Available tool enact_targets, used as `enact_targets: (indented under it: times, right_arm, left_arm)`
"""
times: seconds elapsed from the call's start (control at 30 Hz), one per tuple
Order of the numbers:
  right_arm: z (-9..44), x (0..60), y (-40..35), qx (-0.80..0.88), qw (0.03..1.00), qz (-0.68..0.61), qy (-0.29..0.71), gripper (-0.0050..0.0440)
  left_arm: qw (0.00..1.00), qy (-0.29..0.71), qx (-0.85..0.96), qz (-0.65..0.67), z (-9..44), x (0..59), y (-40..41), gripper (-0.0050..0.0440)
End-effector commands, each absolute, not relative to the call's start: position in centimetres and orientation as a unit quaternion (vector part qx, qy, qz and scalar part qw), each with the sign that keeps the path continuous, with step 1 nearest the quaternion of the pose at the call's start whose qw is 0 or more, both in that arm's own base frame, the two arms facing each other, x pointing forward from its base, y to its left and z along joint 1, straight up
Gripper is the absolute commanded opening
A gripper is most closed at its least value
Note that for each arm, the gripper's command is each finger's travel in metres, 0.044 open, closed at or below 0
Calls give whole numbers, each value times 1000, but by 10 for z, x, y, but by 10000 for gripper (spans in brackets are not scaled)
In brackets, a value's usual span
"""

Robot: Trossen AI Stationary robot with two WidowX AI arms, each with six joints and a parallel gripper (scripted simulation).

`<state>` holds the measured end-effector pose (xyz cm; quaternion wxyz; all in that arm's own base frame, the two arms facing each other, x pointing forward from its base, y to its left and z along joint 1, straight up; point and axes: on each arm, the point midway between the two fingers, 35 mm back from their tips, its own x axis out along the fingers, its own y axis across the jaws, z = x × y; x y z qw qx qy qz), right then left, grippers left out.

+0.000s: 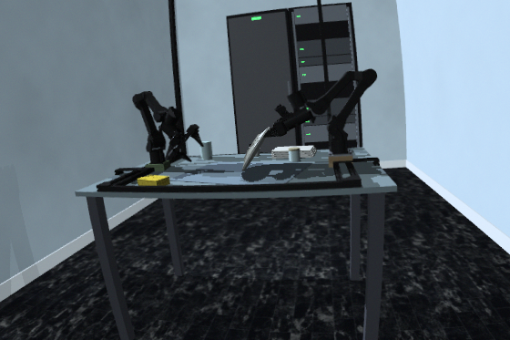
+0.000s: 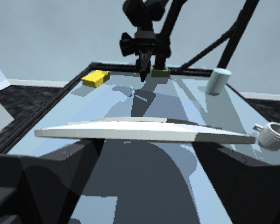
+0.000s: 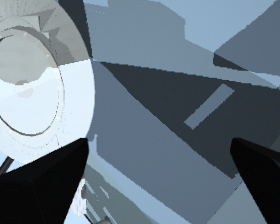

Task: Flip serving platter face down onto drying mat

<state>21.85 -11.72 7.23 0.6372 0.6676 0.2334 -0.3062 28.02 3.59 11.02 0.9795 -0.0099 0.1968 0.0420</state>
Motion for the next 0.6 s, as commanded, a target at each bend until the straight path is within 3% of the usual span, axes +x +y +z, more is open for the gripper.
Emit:
enact_targets:
  times: [0.0,0.57]
  right_arm:
    - [72,218,-116,667,638,-305,235,440]
    - [72,218,-116,667,638,-305,235,440]
  left_arm:
    - [976,211,-9,42,106,272,36,440]
    - [956,290,-12,41,82,246,33,440]
